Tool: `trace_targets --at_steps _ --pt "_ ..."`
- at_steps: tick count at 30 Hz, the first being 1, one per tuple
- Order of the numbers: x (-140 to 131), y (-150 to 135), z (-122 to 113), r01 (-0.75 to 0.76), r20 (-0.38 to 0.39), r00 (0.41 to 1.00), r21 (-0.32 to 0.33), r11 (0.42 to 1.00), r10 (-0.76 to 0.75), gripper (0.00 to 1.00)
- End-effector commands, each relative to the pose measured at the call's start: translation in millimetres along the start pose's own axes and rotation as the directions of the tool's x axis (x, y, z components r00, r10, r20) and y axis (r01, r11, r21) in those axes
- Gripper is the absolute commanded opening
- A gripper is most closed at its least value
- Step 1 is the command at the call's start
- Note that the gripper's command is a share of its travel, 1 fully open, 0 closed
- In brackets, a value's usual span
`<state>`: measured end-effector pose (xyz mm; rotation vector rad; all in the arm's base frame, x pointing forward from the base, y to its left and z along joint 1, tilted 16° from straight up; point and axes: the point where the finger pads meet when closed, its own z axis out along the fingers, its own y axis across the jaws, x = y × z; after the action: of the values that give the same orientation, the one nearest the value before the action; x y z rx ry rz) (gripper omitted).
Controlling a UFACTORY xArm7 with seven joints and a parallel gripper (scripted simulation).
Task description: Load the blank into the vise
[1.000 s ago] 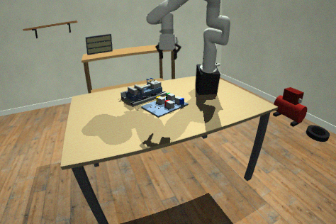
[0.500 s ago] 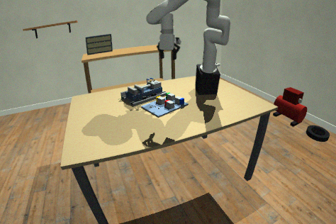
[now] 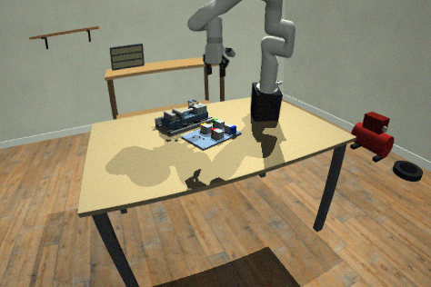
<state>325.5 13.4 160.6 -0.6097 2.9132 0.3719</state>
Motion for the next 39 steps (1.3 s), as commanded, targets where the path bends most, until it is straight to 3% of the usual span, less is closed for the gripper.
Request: trace_targets --at_steps 1,6,16,23,33,39 --pt "-0.6 -0.5 -0.9 -0.071 0.001 0.997 0.008 0.997 0.071 1.00" --pt "-0.6 -0.5 -0.9 -0.071 0.001 0.997 0.008 0.997 0.071 1.00" --pt "-0.6 -0.5 -0.9 -0.290 0.003 0.957 0.009 0.957 0.290 1.00" --pt "-0.6 -0.5 -0.9 -0.290 0.003 0.957 0.009 0.957 0.290 1.00" --pt "-0.6 -0.5 -0.9 -0.495 0.005 0.869 0.012 0.869 0.495 1.00" --pt "-0.6 -0.5 -0.9 -0.495 0.005 0.869 0.012 0.869 0.495 1.00"
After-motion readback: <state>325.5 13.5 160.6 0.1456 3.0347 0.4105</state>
